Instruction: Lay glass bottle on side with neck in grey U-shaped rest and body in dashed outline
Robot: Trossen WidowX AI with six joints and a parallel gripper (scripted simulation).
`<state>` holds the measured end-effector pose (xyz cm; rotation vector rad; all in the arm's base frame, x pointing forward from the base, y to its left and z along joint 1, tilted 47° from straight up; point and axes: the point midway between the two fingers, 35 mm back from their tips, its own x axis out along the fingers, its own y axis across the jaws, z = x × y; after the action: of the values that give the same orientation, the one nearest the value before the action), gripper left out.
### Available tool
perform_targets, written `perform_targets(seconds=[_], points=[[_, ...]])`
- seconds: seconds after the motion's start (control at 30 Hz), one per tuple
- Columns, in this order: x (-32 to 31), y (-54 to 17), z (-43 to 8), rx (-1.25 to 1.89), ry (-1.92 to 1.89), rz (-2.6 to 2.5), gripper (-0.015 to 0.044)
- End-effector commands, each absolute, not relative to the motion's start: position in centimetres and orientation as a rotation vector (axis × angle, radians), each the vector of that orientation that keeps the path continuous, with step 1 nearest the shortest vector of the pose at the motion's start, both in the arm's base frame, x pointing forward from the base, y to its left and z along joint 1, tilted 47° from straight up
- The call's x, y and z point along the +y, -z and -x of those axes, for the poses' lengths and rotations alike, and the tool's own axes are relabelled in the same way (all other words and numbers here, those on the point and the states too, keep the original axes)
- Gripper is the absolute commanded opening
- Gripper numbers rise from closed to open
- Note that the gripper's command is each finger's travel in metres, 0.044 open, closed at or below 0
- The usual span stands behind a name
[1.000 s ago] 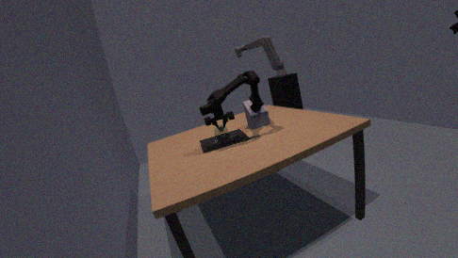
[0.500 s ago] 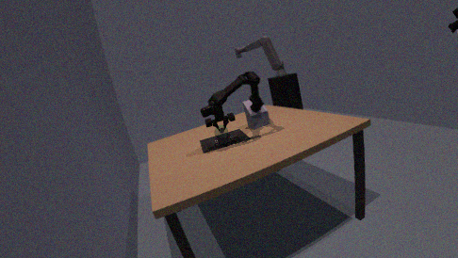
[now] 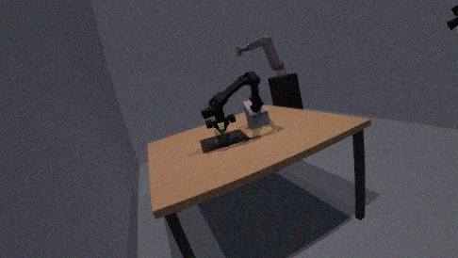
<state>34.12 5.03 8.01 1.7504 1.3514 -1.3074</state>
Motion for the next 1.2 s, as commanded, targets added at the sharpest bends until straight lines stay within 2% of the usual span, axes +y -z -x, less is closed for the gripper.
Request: perform_targets(seconds=[0.0,1.17], points=[[5.3,-7.9,-34.2,1.351,1.311,-1.752,0.0125],[7.3,-7.4,-34.7,1.36,1.286,-1.739,0.0125]])
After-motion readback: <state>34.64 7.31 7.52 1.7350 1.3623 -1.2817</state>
